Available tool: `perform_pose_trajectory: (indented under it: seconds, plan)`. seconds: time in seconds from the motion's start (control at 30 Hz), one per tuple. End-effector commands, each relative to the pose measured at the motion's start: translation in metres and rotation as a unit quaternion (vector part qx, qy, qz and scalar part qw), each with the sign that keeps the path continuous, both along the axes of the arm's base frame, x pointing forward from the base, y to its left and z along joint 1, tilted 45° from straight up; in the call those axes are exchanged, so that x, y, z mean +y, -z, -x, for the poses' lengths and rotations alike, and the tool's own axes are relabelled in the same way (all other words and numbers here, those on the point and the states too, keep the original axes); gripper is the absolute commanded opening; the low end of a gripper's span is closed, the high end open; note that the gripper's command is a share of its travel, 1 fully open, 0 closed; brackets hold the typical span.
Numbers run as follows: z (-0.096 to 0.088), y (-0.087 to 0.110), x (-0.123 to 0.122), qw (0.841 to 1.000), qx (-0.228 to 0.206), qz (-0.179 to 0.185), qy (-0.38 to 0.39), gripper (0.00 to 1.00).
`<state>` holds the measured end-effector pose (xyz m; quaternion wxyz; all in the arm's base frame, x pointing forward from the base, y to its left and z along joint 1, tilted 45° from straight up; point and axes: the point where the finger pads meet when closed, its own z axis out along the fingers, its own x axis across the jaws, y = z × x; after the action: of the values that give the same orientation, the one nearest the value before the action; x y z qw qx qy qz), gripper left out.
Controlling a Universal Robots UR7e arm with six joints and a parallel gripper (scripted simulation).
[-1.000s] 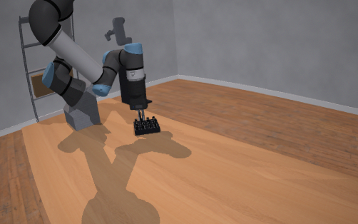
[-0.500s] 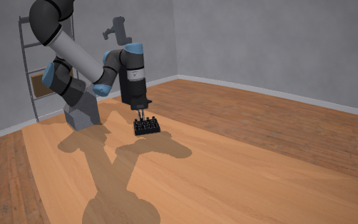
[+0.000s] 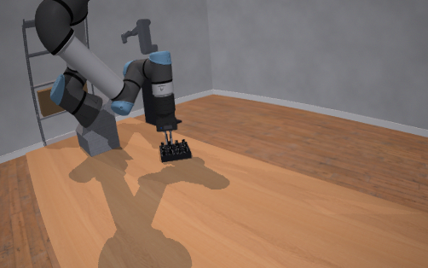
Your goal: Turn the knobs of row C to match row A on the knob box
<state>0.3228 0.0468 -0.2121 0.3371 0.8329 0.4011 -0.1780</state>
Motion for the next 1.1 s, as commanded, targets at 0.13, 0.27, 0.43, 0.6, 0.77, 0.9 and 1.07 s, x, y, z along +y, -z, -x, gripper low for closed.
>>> perform_pose_trajectory:
  seconds: [0.13, 0.27, 0.43, 0.6, 0.77, 0.9, 1.07]
  plan:
    - [-0.0001, 0.0008, 0.0002, 1.0, 0.002, 0.0, -0.001, 0.3]
    - [-0.0001, 0.0008, 0.0002, 1.0, 0.002, 0.0, -0.001, 0.46]
    - [-0.0002, 0.0008, 0.0002, 1.0, 0.001, 0.0, -0.001, 0.46]
    - [-0.0004, 0.0006, 0.0002, 1.0, 0.001, 0.0, -0.001, 0.46]
    - [-0.0004, 0.0006, 0.0002, 1.0, 0.001, 0.0, -0.001, 0.46]
    - [-0.0004, 0.0006, 0.0002, 1.0, 0.001, 0.0, -0.001, 0.46]
    - [-0.0007, -0.0002, 0.001, 1.0, 0.001, 0.0, -0.002, 0.46]
